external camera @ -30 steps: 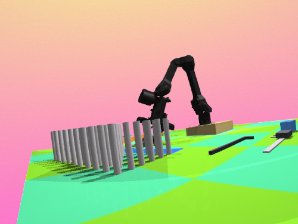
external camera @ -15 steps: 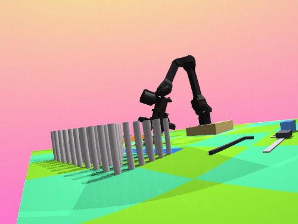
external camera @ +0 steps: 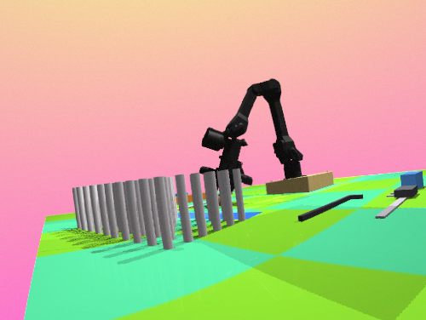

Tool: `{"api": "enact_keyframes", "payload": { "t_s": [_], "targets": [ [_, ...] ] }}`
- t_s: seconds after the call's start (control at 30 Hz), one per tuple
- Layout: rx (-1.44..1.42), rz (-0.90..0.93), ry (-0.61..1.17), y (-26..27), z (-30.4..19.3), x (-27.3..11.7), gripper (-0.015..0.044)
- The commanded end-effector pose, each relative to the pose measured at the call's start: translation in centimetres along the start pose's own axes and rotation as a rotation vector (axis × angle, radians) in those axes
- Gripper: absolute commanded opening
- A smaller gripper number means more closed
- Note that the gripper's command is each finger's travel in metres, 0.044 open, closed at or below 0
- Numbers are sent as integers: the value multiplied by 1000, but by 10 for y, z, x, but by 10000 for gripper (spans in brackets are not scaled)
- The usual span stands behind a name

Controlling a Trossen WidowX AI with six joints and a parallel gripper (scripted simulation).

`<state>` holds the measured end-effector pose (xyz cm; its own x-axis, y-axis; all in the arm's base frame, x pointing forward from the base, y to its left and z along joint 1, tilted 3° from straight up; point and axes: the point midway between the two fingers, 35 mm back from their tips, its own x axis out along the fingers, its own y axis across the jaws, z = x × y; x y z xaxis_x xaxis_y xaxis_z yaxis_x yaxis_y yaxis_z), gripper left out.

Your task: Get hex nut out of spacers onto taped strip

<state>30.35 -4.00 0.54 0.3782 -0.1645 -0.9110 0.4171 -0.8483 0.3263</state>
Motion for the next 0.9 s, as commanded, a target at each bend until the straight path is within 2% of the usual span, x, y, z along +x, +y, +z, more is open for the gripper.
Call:
{"api": "enact_keyframes", "payload": {
  "t_s": [0.0,0.87],
  "targets": [
    [-3,1,3,0,3,-1,0],
    [-2,2,3,4,3,-14,0]
  ]
}}
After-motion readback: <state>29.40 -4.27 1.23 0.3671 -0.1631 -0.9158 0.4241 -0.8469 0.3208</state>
